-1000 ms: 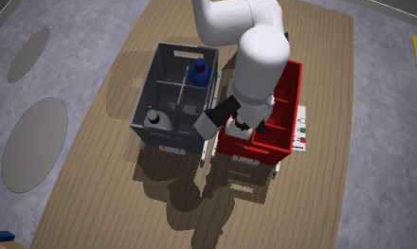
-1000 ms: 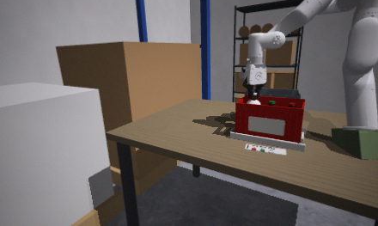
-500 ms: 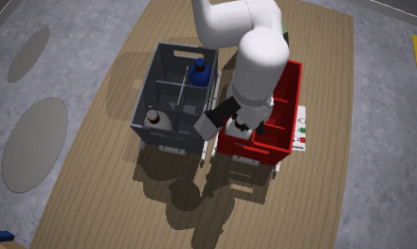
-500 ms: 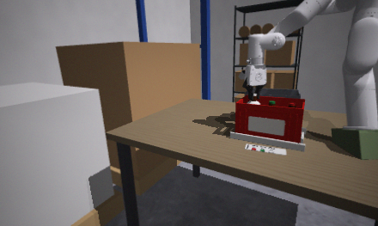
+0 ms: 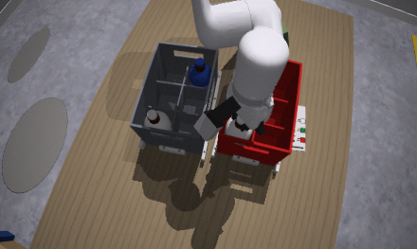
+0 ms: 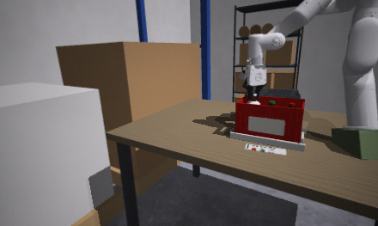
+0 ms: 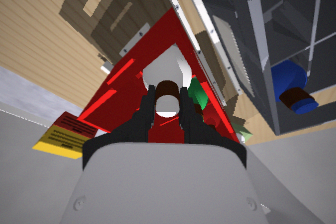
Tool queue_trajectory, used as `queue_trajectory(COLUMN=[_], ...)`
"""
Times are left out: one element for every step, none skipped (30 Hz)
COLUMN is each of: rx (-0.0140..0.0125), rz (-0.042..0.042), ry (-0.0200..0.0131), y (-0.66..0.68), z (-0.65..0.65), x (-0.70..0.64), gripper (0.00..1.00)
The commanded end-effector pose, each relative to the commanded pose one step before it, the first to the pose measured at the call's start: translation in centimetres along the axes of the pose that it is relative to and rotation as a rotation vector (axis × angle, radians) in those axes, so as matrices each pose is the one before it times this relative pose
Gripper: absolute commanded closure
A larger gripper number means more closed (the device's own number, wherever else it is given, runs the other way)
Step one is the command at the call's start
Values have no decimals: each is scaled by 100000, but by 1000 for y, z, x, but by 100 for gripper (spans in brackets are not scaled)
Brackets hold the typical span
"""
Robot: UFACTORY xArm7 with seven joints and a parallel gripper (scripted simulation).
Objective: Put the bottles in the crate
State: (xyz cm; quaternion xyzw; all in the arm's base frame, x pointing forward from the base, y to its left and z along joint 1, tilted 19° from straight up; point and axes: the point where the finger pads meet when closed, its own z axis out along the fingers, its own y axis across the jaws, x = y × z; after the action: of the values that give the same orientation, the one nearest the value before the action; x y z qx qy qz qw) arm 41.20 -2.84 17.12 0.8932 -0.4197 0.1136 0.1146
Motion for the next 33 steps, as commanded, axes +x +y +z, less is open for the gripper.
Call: queue_trajectory(rx=[387,0,0,0,0,0,0,0,0,0,0,0,0,0,0,-5,0,0,0,0,0,0,0,0,0,0,0,0,0,0,0,0,0], rz=[-13,0,0,0,0,0,0,0,0,0,0,0,0,0,0,0,0,0,0,0,1,0,0,0,0,0,-1,0,0,1,0,0,0], ry=[315,0,0,0,0,0,0,0,0,0,0,0,0,0,0,-5,-1,-1,-1,-1,3,0,0,0,0,0,-3,0,0,3,0,0,0], y=[-133,0,0,0,0,0,0,0,0,0,0,0,0,0,0,6,1,1,1,1,-2,0,0,0,0,0,2,0,0,-2,0,0,0], z=[-175,0,0,0,0,0,0,0,0,0,0,0,0,0,0,51,48,48,49,49,59,50,50,50,0,0,43,49,49,59,50,50,50], x=[91,0,0,0,0,0,0,0,0,0,0,0,0,0,0,-7,0,0,0,0,0,0,0,0,0,0,0,0,0,0,0,0,0], gripper=[100,100,100,100,100,100,100,100,100,100,100,100,100,100,100,100,100,100,100,100,100,100,100,100,100,100,100,100,100,100,100,100,100])
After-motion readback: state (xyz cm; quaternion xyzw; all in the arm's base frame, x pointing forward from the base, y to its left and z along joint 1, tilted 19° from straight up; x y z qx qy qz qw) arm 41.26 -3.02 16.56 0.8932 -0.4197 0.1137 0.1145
